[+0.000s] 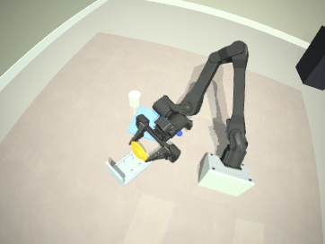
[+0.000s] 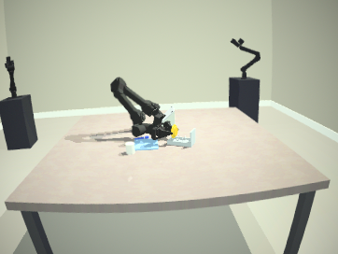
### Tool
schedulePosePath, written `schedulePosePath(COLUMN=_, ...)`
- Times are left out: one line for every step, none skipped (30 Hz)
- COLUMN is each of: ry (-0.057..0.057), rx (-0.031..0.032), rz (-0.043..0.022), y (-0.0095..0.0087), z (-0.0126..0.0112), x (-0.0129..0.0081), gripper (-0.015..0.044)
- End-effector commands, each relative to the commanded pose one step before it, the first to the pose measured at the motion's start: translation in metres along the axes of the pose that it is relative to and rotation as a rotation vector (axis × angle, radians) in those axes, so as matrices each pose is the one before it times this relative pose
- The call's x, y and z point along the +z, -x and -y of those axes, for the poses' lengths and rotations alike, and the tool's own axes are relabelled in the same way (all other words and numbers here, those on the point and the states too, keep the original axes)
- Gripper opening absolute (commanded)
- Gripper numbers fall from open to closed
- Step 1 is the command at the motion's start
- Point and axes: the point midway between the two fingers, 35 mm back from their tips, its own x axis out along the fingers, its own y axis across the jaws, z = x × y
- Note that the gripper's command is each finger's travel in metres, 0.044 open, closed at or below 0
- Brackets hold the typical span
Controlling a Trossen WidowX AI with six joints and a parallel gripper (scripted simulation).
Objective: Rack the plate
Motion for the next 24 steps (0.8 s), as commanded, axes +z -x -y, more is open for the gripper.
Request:
schedulePosePath(ry=0.0001, rx=0.00066, rz=0.00425, y=-0.00077, z=-0.00308, x=-0.01289, gripper=0.0000)
schedulePosePath(ry=0.0000, rx=0.00000, rz=0.00000, y=0.00000, z=0.00000, x=0.00000, gripper=0.0000)
schedulePosePath(ry=0.0000, rx=0.00000, rz=0.00000, y=0.00000, z=0.00000, x=0.00000, gripper=0.0000)
schedulePosePath(ry=-0.0021, rx=0.00046, rz=-0.00240, y=0.00014, z=-0.00005, x=0.00082, gripper=0.0000)
schedulePosePath(ry=-0.0053, rx=0.00104, rz=-0.00598, y=0.00037, z=-0.00014, x=0.00205, gripper=0.0000)
schedulePosePath(ry=-0.0021, rx=0.00037, rz=-0.00239, y=0.00015, z=-0.00007, x=0.00081, gripper=0.0000)
schedulePosePath(ry=0.0000, rx=0.00000, rz=0.00000, y=0.00000, z=0.00000, x=0.00000, gripper=0.0000)
schedulePosePath(ry=0.0000, rx=0.00000, rz=0.00000, y=0.00000, z=0.00000, x=0.00000, gripper=0.0000)
schedulePosePath(ry=0.0000, rx=0.00000, rz=0.00000, y=0.00000, z=0.00000, x=0.00000, gripper=0.0000)
schedulePosePath(ry=0.0000, rx=0.00000, rz=0.00000, y=0.00000, z=0.00000, x=0.00000, gripper=0.0000)
schedulePosePath(ry=0.0000, rx=0.00000, rz=0.00000, y=0.00000, z=0.00000, x=0.00000, gripper=0.0000)
schedulePosePath(ry=0.0000, rx=0.00000, rz=0.00000, y=0.00000, z=0.00000, x=0.00000, gripper=0.0000)
schedulePosePath(ry=0.0000, rx=0.00000, rz=0.00000, y=0.00000, z=0.00000, x=0.00000, gripper=0.0000)
schedulePosePath(ry=0.0000, rx=0.00000, rz=0.00000, y=0.00000, z=0.00000, x=0.00000, gripper=0.0000)
schedulePosePath(ry=0.0000, rx=0.00000, rz=0.00000, y=0.00000, z=0.00000, x=0.00000, gripper=0.0000)
schedulePosePath(ry=0.0025, rx=0.00010, rz=0.00055, y=-0.00008, z=0.00003, x=-0.00011, gripper=0.0026)
schedulePosePath(ry=0.0025, rx=0.00009, rz=0.00055, y=-0.00008, z=0.00003, x=-0.00011, gripper=0.0053)
schedulePosePath(ry=0.0000, rx=0.00000, rz=0.00000, y=0.00000, z=0.00000, x=0.00000, gripper=0.0079)
schedulePosePath(ry=0.0000, rx=0.00000, rz=0.00000, y=0.00000, z=0.00000, x=0.00000, gripper=0.0105)
schedulePosePath(ry=0.0000, rx=0.00000, rz=0.00000, y=0.00000, z=0.00000, x=0.00000, gripper=0.0131)
schedulePosePath(ry=0.0000, rx=0.00000, rz=0.00000, y=0.00000, z=0.00000, x=0.00000, gripper=0.0157)
schedulePosePath(ry=0.0000, rx=0.00000, rz=0.00000, y=0.00000, z=0.00000, x=0.00000, gripper=0.0184)
schedulePosePath(ry=0.0000, rx=0.00000, rz=0.00000, y=0.00000, z=0.00000, x=0.00000, gripper=0.0210)
schedulePosePath(ry=0.0000, rx=0.00000, rz=0.00000, y=0.00000, z=0.00000, x=0.00000, gripper=0.0236)
